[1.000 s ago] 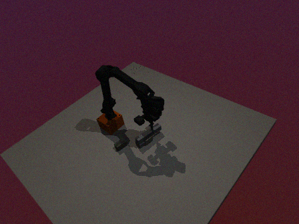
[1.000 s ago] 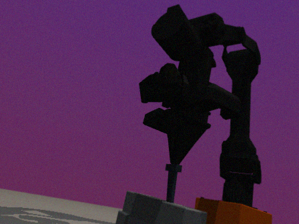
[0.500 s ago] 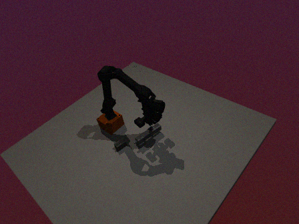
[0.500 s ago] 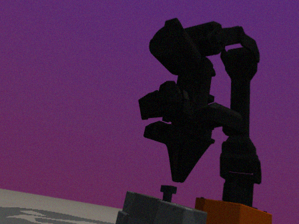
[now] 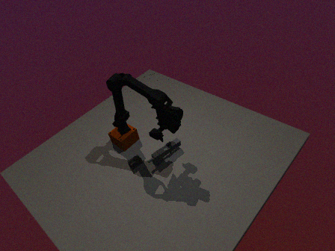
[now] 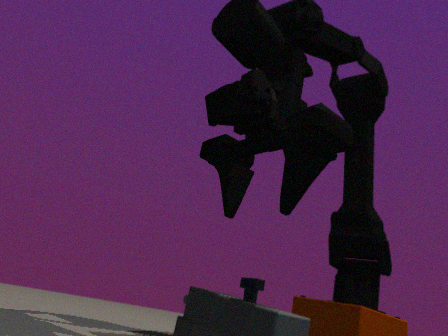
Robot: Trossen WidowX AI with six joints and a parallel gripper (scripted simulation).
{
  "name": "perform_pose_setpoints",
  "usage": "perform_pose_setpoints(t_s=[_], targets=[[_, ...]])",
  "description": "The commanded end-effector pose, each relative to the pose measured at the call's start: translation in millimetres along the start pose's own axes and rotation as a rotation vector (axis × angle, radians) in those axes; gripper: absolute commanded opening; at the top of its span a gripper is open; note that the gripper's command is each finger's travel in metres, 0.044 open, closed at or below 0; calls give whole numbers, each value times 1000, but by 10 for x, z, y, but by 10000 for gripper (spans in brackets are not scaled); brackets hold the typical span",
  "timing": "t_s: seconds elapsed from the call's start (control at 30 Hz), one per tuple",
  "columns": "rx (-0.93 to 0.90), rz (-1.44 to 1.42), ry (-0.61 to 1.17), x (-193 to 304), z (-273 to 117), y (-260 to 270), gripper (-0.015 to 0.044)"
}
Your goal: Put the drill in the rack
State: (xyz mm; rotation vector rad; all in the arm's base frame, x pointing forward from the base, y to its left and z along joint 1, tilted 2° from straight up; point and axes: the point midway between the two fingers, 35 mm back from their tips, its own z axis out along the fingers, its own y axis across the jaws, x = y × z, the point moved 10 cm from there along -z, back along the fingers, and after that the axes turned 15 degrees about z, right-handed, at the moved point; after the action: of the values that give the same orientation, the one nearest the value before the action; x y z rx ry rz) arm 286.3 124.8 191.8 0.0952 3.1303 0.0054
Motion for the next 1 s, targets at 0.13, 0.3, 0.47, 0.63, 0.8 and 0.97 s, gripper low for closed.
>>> perform_pose_setpoints(t_s=[0.13, 0.3, 0.47, 0.63, 0.8, 0.97], targets=[[8, -479, 17, -119, 323, -569, 440], [-2, -830, 23, -114, 529, -968, 440], [4, -1198, 27, -66, 708, -1329, 440], [7, -1379, 31, -22, 793, -1501, 440], [7, -1379, 31, -22, 793, -1501, 440], [7, -1379, 31, -22, 793, -1501, 440]])
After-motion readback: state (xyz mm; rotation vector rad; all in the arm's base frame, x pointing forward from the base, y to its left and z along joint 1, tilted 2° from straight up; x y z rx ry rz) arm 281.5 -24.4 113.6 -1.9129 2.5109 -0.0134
